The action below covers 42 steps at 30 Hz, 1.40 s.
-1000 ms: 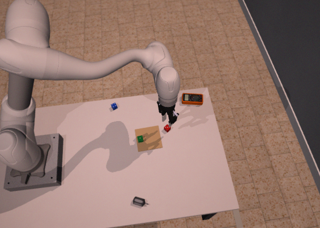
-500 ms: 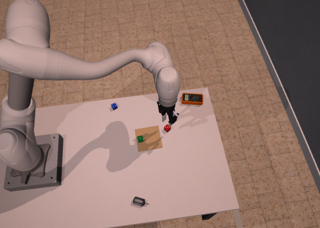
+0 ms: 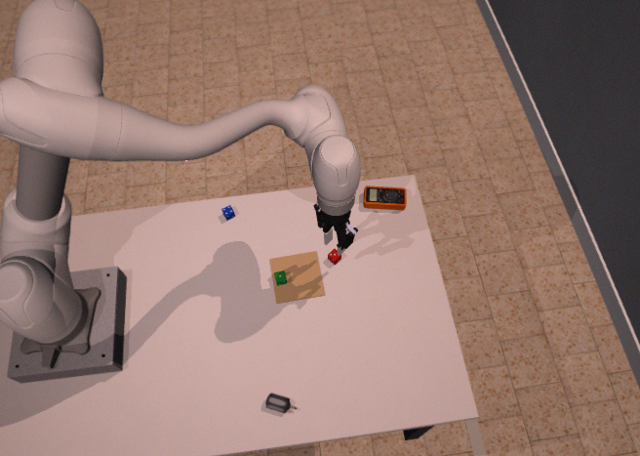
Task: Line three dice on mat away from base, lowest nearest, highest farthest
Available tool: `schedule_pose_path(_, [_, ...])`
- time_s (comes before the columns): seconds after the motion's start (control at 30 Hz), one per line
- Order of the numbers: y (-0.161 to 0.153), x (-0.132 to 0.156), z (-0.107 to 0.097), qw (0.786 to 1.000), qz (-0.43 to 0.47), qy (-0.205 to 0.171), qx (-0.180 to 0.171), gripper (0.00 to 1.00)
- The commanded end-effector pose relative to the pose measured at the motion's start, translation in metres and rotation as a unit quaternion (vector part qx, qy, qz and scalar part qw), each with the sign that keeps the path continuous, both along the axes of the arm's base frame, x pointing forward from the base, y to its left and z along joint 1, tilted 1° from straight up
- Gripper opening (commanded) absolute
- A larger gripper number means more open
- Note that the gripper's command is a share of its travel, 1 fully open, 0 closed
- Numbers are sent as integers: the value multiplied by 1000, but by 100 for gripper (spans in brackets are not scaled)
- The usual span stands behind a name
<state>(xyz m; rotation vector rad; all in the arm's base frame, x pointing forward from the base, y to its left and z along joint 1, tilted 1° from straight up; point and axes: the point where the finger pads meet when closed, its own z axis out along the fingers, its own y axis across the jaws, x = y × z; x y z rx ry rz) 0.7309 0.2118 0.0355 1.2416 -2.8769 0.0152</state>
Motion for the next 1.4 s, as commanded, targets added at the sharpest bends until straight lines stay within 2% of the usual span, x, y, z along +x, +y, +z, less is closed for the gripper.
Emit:
schedule_pose_path(0.0, [2, -2, -11, 1000, 2, 0, -1, 35])
schedule_pose_path(0.7, [2, -2, -39, 1000, 2, 0, -1, 35])
schedule_pose_path(1.37, [2, -1, -46, 1000, 2, -1, -1, 35])
